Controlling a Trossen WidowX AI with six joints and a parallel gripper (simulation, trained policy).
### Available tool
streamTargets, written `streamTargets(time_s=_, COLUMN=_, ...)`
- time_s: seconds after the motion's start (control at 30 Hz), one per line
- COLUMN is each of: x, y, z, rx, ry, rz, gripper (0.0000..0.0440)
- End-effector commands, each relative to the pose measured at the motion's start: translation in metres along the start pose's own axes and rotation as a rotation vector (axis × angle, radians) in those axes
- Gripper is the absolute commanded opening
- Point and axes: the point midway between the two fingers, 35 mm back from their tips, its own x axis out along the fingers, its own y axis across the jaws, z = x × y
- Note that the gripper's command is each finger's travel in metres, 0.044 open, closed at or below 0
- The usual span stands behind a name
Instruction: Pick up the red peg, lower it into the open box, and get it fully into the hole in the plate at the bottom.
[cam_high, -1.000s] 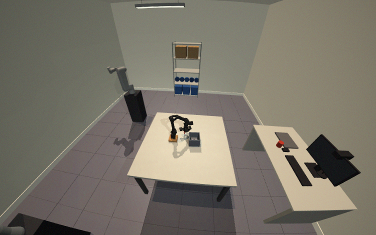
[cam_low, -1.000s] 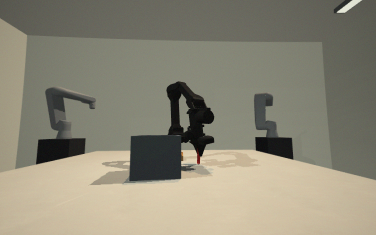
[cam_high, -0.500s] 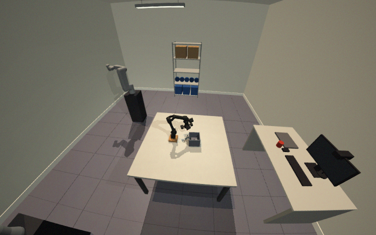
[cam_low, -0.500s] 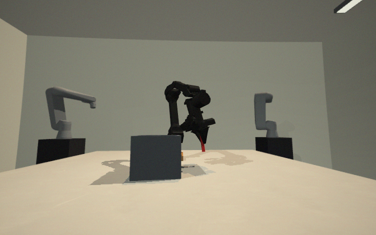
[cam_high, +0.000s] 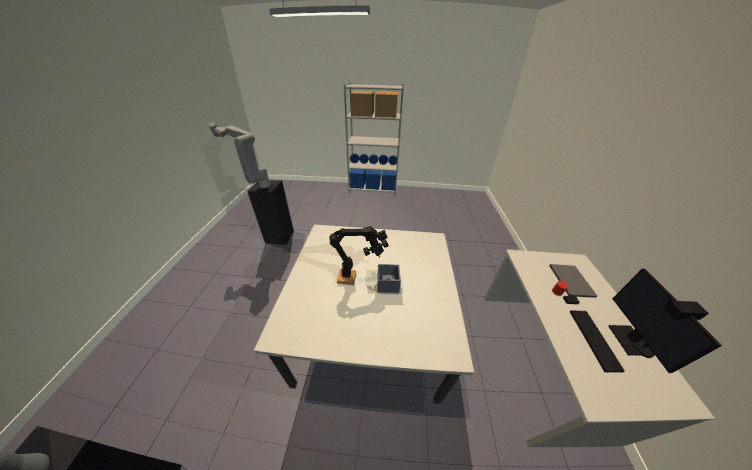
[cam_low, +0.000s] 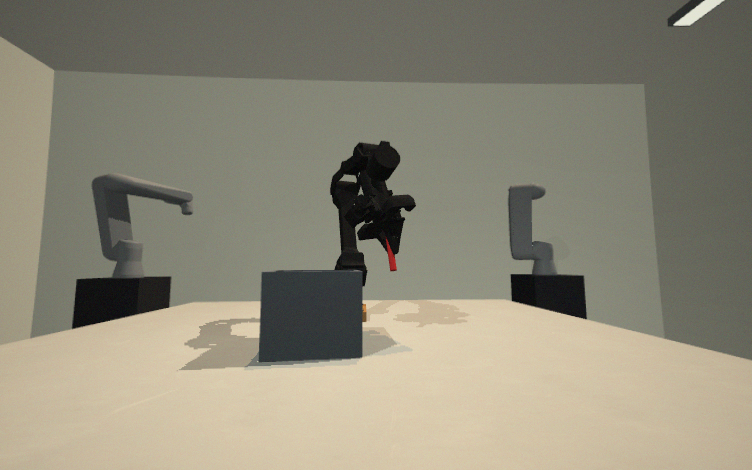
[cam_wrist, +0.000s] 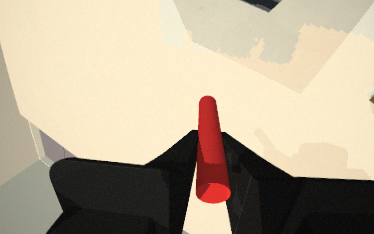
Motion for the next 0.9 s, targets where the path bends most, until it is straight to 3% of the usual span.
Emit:
streamTargets(time_s=0.0, x=-0.012, y=0.004, z=0.01, rx=0.001, ry=-0.035, rz=0.018, gripper=0.0)
streamTargets(time_s=0.3, x=-0.029, y=0.005, z=0.044, rx=0.041, ry=-0.12, rz=0.006, gripper=0.0)
streamTargets(time_s=0.87, x=-0.032, y=0.003, z=0.098, rx=0.12, ry=-0.172, rz=-0.065, gripper=0.0)
